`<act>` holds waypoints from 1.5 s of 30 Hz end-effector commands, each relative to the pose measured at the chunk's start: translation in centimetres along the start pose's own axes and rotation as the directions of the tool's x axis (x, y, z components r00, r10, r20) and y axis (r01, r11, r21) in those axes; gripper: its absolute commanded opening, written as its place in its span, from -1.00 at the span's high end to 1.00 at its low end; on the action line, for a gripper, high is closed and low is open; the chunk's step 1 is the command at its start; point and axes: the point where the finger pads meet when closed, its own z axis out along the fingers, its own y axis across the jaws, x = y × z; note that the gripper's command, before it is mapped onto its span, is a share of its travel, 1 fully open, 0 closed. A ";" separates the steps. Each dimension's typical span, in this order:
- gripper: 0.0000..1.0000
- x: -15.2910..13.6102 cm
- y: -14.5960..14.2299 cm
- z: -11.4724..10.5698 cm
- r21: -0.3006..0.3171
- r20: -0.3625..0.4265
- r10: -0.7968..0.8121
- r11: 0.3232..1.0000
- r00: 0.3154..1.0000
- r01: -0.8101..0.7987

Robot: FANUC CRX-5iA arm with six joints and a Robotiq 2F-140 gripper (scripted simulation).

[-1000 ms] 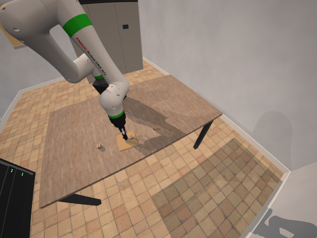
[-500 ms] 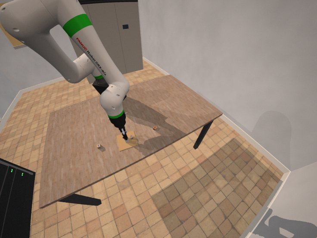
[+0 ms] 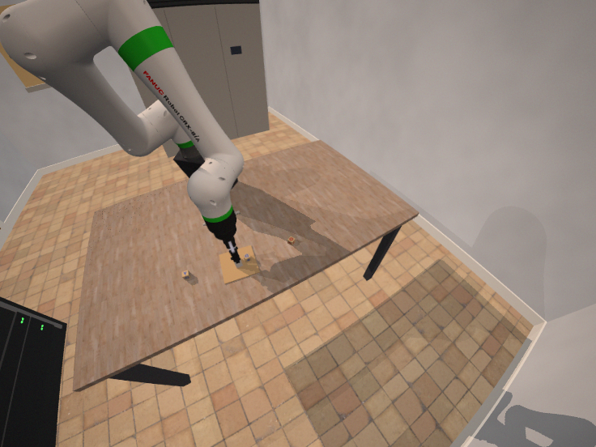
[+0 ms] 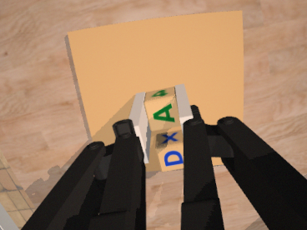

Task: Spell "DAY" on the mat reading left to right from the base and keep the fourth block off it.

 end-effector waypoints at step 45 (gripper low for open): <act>0.50 0.0 0.0 -2.1 0.000 0.000 0.000 1.000 1.000 0.000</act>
